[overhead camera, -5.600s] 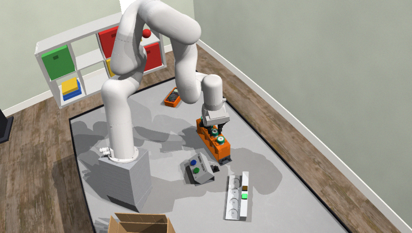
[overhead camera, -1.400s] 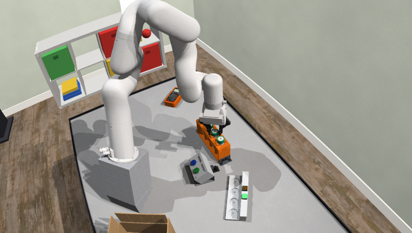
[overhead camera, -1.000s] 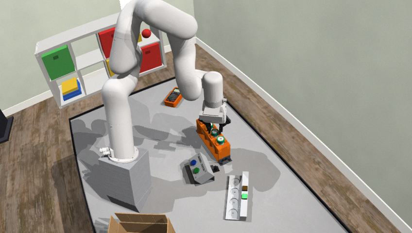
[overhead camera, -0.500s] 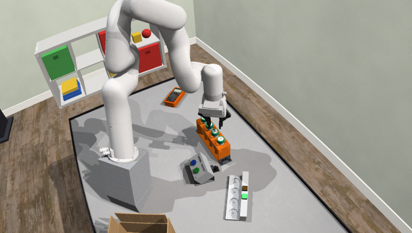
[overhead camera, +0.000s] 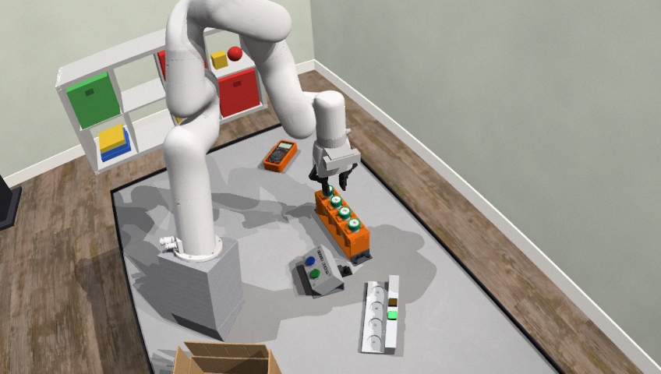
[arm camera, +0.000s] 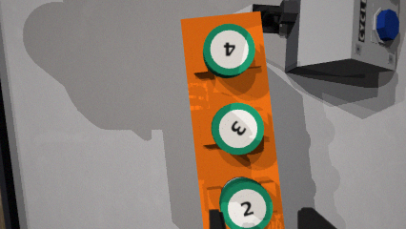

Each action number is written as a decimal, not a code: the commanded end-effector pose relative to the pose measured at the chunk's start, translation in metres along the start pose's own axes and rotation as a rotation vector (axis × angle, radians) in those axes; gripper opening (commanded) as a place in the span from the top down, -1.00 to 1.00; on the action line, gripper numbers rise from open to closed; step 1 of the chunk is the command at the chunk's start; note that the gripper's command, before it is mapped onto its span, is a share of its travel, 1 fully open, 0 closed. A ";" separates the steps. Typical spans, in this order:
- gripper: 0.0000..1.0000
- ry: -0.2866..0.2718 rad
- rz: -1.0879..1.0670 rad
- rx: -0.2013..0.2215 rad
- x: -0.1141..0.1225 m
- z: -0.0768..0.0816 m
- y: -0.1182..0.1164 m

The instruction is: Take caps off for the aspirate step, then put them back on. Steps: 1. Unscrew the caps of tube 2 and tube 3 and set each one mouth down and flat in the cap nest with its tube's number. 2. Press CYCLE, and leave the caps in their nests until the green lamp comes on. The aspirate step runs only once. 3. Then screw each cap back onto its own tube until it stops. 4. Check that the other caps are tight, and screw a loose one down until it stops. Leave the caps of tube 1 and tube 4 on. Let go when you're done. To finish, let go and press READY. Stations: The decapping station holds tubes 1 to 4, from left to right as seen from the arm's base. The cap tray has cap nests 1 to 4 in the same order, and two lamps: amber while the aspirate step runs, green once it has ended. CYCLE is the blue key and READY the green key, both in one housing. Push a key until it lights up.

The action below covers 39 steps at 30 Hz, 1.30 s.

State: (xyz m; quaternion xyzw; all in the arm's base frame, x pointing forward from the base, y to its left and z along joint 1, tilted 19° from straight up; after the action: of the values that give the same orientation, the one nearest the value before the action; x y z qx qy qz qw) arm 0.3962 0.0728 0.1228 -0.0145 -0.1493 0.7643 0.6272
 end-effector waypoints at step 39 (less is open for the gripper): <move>0.08 -0.014 0.340 -0.021 0.046 -0.034 -0.009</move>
State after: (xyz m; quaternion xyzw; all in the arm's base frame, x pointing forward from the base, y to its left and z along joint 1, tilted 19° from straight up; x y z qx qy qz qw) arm 0.4009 0.1250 0.1002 -0.0390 -0.1572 0.8582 0.4871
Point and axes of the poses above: the point where the finger pads meet when closed, its own z axis back along the fingers, its own y axis across the jaws, x = y × z, the point moved 6 cm from there along z, back along the fingers, and after that the axes turned 15 degrees about z, right-handed, at the moved point
